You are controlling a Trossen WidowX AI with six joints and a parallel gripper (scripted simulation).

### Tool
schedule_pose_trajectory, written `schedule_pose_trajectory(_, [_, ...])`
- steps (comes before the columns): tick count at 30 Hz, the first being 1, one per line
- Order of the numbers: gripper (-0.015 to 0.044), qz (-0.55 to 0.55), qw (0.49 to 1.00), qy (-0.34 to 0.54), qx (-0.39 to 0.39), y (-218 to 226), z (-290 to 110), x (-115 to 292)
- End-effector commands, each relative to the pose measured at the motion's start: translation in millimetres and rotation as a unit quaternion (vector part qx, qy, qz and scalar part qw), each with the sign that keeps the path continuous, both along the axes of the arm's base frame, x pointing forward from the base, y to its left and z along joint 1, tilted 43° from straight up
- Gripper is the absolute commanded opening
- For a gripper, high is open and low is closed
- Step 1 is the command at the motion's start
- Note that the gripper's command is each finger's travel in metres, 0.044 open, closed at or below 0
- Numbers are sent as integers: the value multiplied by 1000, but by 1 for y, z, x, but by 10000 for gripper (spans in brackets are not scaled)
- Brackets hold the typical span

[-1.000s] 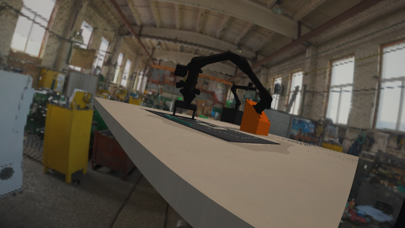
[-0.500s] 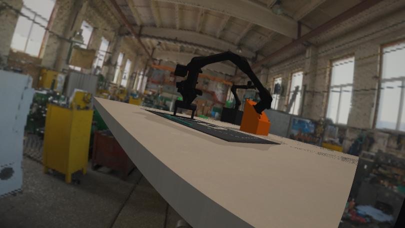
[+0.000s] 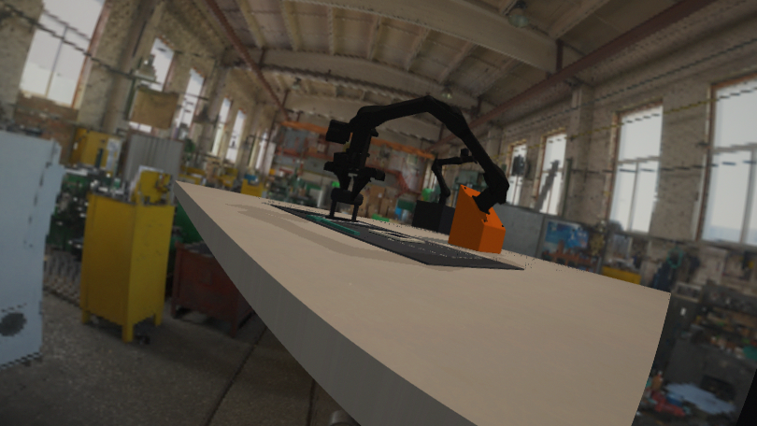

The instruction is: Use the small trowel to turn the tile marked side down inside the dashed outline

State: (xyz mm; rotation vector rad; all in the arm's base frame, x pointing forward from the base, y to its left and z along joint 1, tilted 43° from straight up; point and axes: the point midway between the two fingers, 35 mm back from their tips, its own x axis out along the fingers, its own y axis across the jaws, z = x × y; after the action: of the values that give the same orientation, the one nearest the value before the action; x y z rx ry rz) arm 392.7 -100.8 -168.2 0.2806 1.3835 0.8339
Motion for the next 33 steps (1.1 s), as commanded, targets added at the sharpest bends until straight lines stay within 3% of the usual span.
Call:
schedule_pose_trajectory(1, [130, 43, 998, -40, 3, 0, 0, 1])
schedule_pose_trajectory(15, [130, 196, 965, -176, 10, 0, 0, 1])
schedule_pose_trajectory(20, [130, 204, 962, -182, 10, 0, 0, 1])
schedule_pose_trajectory(25, [261, 204, 962, -182, 10, 0, 0, 1])
schedule_pose_trajectory(33, [270, 204, 962, -182, 10, 0, 0, 1])
